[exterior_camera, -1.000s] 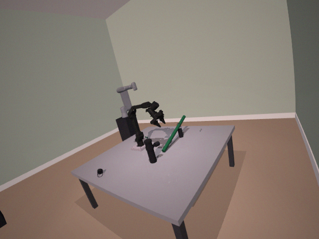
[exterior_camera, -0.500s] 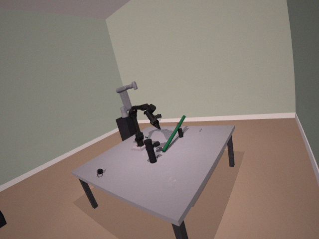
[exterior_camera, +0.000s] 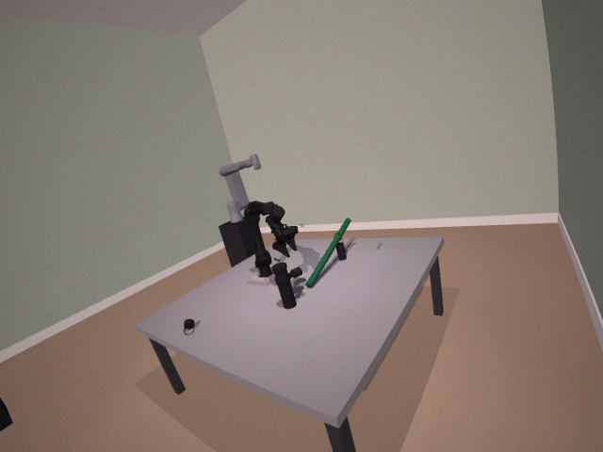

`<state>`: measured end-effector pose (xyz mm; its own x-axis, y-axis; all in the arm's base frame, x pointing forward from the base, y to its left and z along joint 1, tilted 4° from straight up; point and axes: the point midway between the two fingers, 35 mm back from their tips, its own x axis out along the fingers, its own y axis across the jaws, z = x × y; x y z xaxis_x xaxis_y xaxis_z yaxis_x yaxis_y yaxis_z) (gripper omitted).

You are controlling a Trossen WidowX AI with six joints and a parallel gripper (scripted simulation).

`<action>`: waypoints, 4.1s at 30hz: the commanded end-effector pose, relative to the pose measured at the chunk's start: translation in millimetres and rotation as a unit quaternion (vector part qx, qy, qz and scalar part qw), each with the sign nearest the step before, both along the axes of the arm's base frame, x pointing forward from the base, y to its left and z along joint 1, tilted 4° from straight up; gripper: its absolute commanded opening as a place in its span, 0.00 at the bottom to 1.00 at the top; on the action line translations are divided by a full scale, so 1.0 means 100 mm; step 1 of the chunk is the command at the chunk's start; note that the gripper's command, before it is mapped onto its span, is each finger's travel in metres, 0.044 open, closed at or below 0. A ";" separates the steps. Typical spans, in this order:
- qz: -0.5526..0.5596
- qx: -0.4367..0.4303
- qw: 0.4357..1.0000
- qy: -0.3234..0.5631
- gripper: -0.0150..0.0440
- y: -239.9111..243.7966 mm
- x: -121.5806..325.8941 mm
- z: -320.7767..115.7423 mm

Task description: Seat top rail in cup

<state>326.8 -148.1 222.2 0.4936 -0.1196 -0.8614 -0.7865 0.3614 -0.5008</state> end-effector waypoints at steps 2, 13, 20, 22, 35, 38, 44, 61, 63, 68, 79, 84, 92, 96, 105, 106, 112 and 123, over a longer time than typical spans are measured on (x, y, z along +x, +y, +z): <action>0.019 -0.012 1.000 0.005 1.00 -0.04 0.00 -0.03; 0.019 -0.012 1.000 0.005 1.00 -0.01 0.01 -0.49; 0.019 -0.012 1.000 0.004 1.00 -0.02 0.05 -0.55; 0.019 -0.012 1.000 0.004 1.00 -0.03 0.07 -0.58; 0.019 -0.012 1.000 0.004 1.00 -0.06 0.18 -0.76; 0.019 -0.012 1.000 0.004 1.00 -0.07 0.21 -0.80; 0.019 -0.012 1.000 0.004 1.00 -0.08 0.25 -0.88; 0.019 -0.012 1.000 0.003 1.00 -0.10 0.36 -1.09; 0.019 -0.012 1.000 0.003 0.91 -0.10 0.36 -1.09; 0.019 -0.012 1.000 0.003 0.69 -0.10 0.36 -1.09; 0.028 -0.012 1.000 0.003 0.33 -0.09 0.34 -1.09; 0.052 -0.013 0.999 0.001 0.25 -0.08 0.30 -1.09; 0.074 -0.014 0.997 0.000 0.25 -0.07 0.26 -1.09; 0.082 -0.014 0.997 -0.001 0.25 -0.06 0.24 -1.09; 0.110 -0.015 0.994 -0.002 0.25 -0.05 0.19 -1.10; 0.115 -0.015 0.993 -0.002 0.25 -0.05 0.18 -1.10; 0.131 -0.016 0.991 -0.003 0.25 -0.05 0.15 -1.10; 0.162 -0.017 0.987 -0.005 0.25 -0.04 0.10 -1.10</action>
